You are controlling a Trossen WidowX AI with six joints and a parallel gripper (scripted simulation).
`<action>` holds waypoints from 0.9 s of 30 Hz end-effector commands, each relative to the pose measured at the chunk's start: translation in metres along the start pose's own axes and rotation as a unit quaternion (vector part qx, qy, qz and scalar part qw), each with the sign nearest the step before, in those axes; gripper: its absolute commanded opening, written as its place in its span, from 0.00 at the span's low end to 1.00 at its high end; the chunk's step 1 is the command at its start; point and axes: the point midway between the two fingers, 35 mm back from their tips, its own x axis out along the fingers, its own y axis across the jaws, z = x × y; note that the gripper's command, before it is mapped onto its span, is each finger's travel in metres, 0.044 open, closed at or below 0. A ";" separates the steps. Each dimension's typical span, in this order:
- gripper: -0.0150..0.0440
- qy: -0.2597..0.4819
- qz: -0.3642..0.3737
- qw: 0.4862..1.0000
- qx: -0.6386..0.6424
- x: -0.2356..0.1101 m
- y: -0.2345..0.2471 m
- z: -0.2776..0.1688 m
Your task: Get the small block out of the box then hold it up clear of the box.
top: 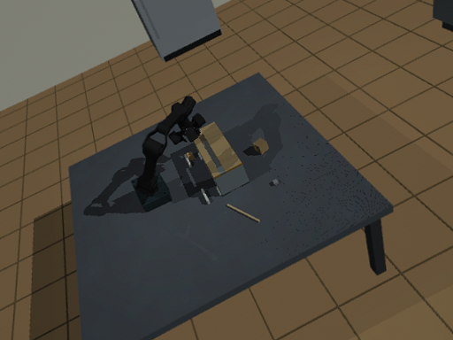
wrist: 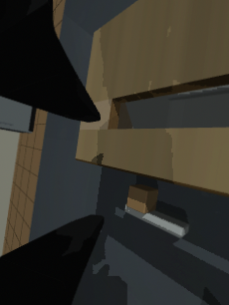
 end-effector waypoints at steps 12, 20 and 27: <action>0.74 -0.081 -0.018 0.722 -0.687 0.002 -0.010 -0.026; 0.74 -0.100 -0.045 0.556 -0.824 0.003 -0.014 -0.032; 0.74 -0.109 -0.075 0.390 -0.911 0.004 -0.018 -0.038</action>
